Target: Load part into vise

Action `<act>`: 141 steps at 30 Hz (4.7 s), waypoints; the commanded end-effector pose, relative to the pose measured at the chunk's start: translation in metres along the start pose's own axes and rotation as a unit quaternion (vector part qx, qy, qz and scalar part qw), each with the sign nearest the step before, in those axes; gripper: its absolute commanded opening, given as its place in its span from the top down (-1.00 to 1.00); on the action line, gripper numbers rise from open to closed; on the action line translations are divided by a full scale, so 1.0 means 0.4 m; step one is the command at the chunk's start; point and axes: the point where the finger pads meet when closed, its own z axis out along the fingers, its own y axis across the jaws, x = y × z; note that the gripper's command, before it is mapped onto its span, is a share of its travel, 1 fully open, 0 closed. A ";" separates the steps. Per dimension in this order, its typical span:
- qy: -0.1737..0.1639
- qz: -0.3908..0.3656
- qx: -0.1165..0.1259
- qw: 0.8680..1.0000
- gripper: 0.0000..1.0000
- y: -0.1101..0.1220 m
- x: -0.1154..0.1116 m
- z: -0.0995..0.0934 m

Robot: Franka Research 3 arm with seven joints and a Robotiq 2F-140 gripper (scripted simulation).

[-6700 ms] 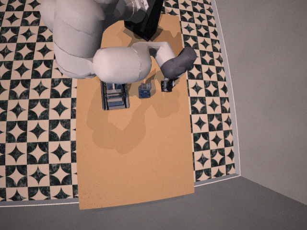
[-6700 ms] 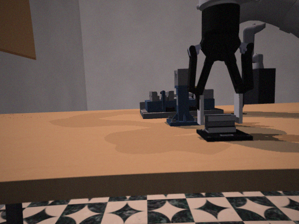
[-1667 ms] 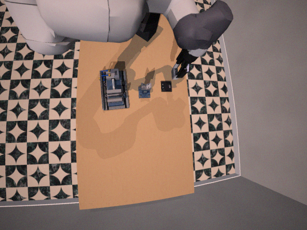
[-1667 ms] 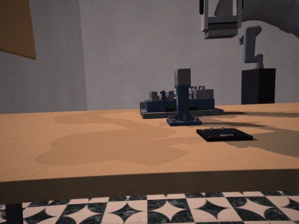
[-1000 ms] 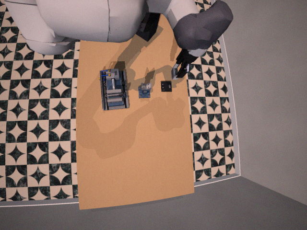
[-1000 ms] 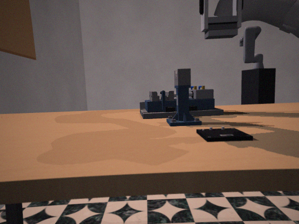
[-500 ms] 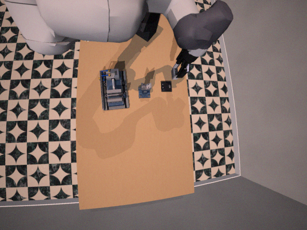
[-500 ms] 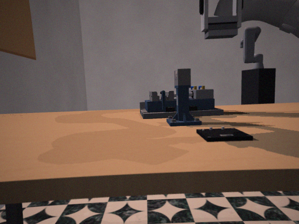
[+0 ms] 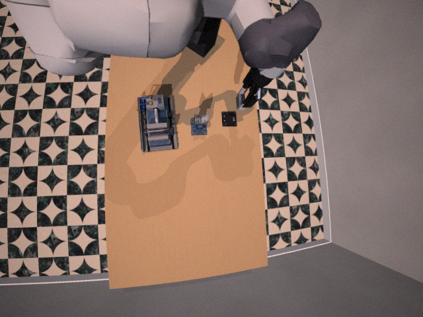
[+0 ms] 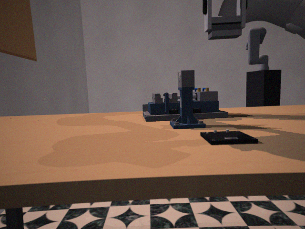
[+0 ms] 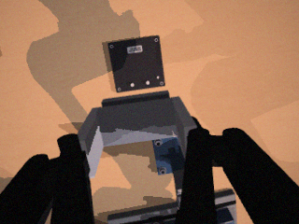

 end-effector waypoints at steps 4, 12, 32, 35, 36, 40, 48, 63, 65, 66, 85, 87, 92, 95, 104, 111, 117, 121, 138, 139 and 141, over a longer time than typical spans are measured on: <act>0.001 0.019 0.000 1.000 1.00 0.010 -0.003 -0.010; 0.000 0.045 0.000 0.999 1.00 0.022 -0.010 -0.016; -0.007 0.191 0.001 0.982 1.00 0.086 -0.052 -0.050; -0.009 0.225 0.001 0.974 1.00 0.102 -0.064 -0.058; -0.010 0.237 0.000 0.971 1.00 0.107 -0.068 -0.060; -0.011 0.250 0.000 0.968 1.00 0.112 -0.072 -0.063; -0.018 0.338 -0.005 0.941 1.00 0.150 -0.104 -0.084; -0.028 0.455 -0.016 0.890 1.00 0.198 -0.152 -0.112; -0.029 0.470 -0.019 0.882 1.00 0.204 -0.158 -0.115; -0.029 0.471 -0.019 0.881 1.00 0.204 -0.159 -0.116; -0.042 0.608 -0.044 0.791 1.00 0.253 -0.222 -0.150; -0.044 0.622 -0.047 0.781 1.00 0.257 -0.228 -0.154; -0.045 0.641 -0.053 0.764 1.00 0.263 -0.238 -0.159; -0.048 0.668 -0.060 0.740 1.00 0.270 -0.251 -0.166; -0.052 0.717 -0.077 0.691 1.00 0.283 -0.275 -0.179; -0.054 0.751 -0.090 0.651 1.00 0.290 -0.293 -0.187; -0.056 0.783 -0.105 0.611 1.00 0.295 -0.309 -0.195; -0.057 0.802 -0.115 0.584 1.00 0.297 -0.318 -0.200; -0.058 0.862 -0.156 0.478 1.00 0.296 -0.349 -0.212; -0.058 0.865 -0.158 0.473 1.00 0.296 -0.350 -0.212; -0.058 0.869 -0.161 0.465 1.00 0.295 -0.352 -0.213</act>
